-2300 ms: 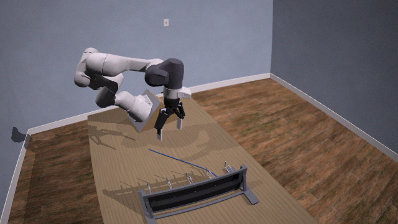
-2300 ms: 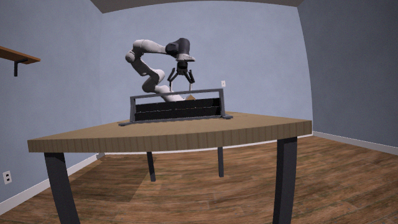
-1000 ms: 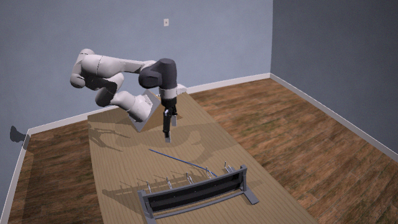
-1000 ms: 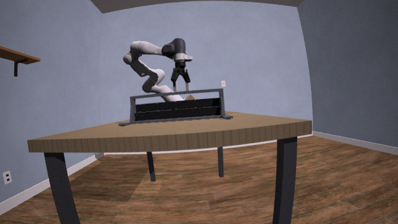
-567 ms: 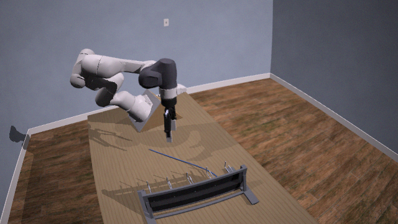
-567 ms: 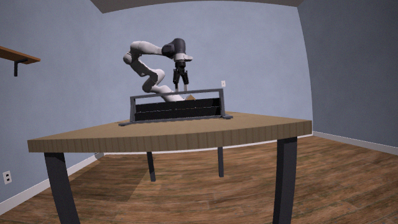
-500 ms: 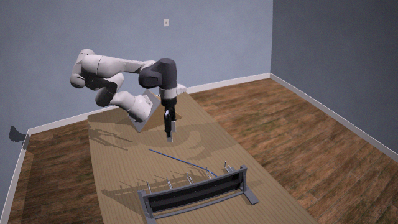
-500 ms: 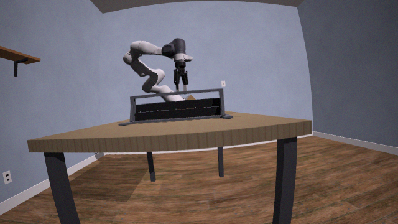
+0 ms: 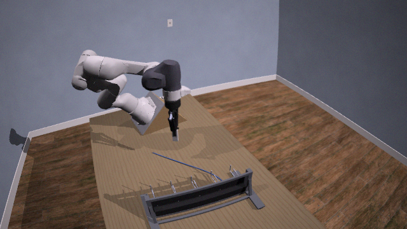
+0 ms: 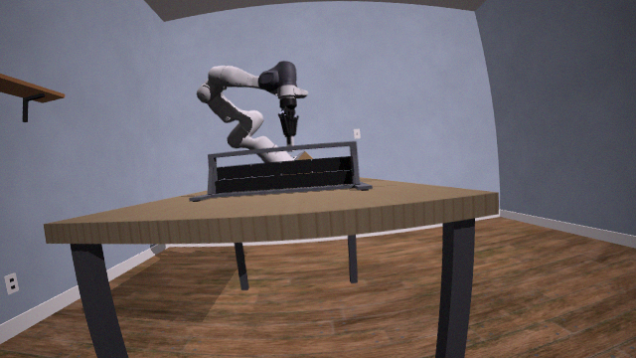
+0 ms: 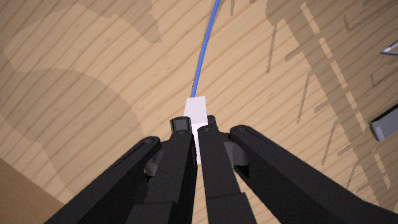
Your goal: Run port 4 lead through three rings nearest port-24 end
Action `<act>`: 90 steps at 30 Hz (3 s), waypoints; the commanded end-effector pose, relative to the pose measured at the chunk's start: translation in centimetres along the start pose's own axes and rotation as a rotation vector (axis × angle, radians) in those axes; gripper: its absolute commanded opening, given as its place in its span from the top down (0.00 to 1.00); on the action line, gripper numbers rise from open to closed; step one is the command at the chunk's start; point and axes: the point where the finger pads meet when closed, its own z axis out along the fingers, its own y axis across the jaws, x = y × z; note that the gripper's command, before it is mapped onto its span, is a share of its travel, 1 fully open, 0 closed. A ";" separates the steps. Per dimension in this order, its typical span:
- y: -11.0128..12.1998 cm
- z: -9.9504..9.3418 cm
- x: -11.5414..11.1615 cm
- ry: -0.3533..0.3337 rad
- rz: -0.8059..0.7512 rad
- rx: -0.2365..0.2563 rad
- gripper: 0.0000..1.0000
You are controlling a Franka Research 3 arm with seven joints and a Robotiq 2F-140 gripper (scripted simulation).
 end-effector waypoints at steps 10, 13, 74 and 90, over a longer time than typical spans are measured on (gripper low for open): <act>0.0 0.1 0.0 0.001 -0.007 -0.001 1.00; -0.1 0.1 0.0 0.002 0.019 -0.001 1.00; -0.6 2.6 -1.1 0.002 0.332 0.005 0.80; -0.7 8.7 -1.1 0.002 0.332 0.005 0.80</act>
